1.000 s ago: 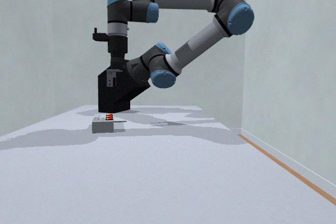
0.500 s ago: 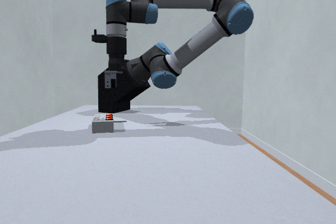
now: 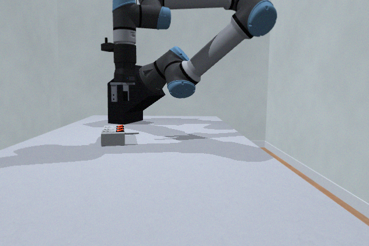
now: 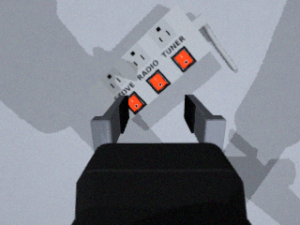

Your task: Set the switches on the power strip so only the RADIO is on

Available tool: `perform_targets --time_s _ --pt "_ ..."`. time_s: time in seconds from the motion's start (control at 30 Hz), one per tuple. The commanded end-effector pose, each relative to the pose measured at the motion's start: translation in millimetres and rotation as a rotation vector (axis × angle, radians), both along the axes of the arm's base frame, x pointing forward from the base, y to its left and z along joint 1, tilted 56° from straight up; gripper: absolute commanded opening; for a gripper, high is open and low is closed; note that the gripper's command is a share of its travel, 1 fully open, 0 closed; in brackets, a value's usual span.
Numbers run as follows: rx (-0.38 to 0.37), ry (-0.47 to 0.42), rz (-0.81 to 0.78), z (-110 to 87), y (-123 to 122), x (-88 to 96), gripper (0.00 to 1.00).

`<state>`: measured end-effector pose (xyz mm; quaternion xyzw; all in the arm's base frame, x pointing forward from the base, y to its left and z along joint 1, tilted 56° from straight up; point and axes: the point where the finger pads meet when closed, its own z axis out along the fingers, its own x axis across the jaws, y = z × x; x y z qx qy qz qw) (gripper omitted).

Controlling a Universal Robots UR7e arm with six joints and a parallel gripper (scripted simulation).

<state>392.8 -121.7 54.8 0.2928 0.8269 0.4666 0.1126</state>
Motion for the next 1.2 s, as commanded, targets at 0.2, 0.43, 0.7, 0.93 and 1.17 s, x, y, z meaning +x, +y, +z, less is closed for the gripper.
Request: perform_targets --time_s 0.2,0.43,0.7,0.93,1.17 --pt "0.162 0.290 -0.223 -3.0 7.3 22.9 1.00" --pt "0.264 0.440 -0.341 -3.0 15.3 36.8 1.00" --pt "0.336 0.544 -0.420 -2.8 22.2 46.5 1.00" --pt "0.367 0.590 -0.454 -2.7 25.5 50.6 1.00" --pt "0.374 0.601 -0.464 -2.1 25.8 52.2 1.00"
